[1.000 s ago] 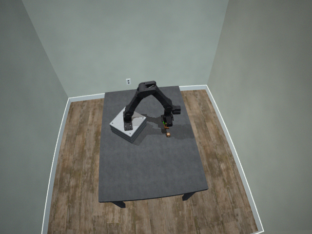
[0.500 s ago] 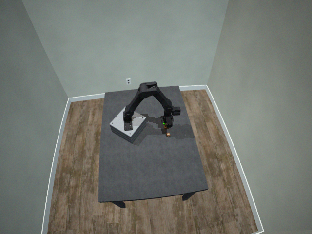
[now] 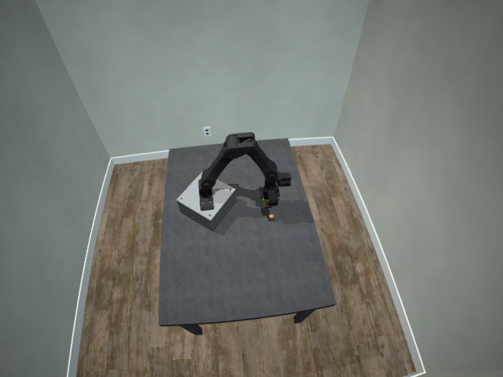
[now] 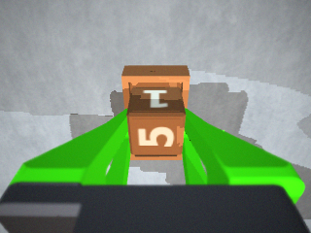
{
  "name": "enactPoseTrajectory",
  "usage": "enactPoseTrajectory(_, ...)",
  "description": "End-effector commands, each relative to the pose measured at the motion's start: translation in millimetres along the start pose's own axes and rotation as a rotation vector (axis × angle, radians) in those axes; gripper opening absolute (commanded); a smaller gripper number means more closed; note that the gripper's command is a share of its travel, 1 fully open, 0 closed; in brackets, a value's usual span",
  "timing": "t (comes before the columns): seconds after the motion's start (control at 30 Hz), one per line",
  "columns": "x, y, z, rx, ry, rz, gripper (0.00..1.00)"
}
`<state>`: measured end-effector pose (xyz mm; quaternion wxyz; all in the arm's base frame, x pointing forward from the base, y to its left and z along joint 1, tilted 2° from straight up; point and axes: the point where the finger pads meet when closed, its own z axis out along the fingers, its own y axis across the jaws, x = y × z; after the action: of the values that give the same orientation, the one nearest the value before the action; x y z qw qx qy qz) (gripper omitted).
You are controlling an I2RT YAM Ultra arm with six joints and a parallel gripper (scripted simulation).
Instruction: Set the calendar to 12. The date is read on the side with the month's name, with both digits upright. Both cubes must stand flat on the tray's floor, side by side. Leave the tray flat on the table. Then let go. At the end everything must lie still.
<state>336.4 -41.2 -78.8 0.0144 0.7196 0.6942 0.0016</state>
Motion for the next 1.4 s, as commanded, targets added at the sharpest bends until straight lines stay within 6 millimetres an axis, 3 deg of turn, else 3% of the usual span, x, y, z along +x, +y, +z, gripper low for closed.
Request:
enactPoseTrajectory(0.0, -0.7, 2.9, -2.3, -0.011, -0.002, 0.000, 0.26)
enactPoseTrajectory(1.37, -0.7, 2.9, 1.7, -0.011, -0.002, 0.000, 0.26)
